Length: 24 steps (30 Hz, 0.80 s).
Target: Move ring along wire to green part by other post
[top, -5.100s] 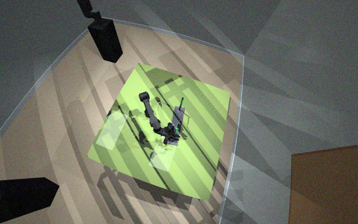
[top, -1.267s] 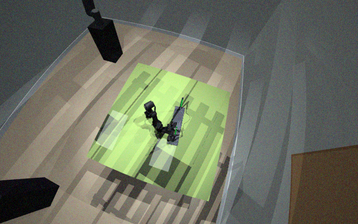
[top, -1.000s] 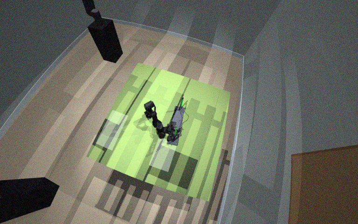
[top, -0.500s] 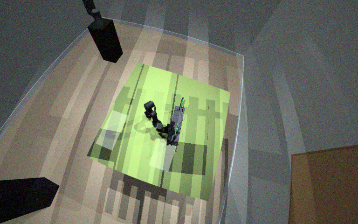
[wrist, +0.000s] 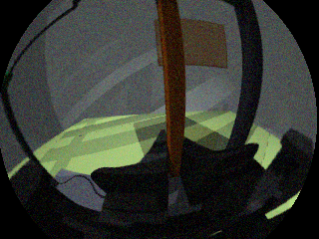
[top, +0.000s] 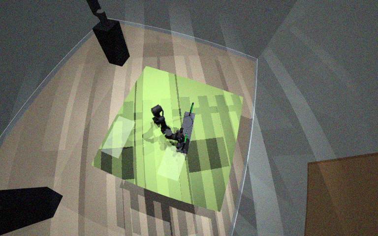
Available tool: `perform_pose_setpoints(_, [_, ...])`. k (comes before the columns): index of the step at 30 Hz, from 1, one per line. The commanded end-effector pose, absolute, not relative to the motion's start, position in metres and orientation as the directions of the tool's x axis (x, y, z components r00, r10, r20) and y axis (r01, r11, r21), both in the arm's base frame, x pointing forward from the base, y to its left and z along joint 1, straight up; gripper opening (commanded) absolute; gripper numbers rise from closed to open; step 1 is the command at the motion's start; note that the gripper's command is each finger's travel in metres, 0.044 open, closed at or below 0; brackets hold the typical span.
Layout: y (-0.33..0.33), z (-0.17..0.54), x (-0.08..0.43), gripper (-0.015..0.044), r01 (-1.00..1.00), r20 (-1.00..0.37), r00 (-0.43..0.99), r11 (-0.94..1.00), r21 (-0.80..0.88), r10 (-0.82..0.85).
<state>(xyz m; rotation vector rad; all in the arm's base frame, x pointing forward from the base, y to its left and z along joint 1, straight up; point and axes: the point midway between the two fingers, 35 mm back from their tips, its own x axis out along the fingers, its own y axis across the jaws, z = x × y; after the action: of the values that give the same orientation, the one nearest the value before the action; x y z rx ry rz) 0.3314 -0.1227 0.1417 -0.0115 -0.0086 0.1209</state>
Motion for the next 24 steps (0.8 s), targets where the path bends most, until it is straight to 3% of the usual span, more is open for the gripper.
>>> perform_pose_setpoints(1, [-0.1233, 0.1453, 0.3316, -0.015, -0.117, 0.013, 0.993, 0.993, -0.013, 0.118])
perform_pose_setpoints(24, [-0.1208, 0.1453, 0.3314, -0.015, -0.118, 0.013, 0.993, 0.993, -0.013, 0.118])
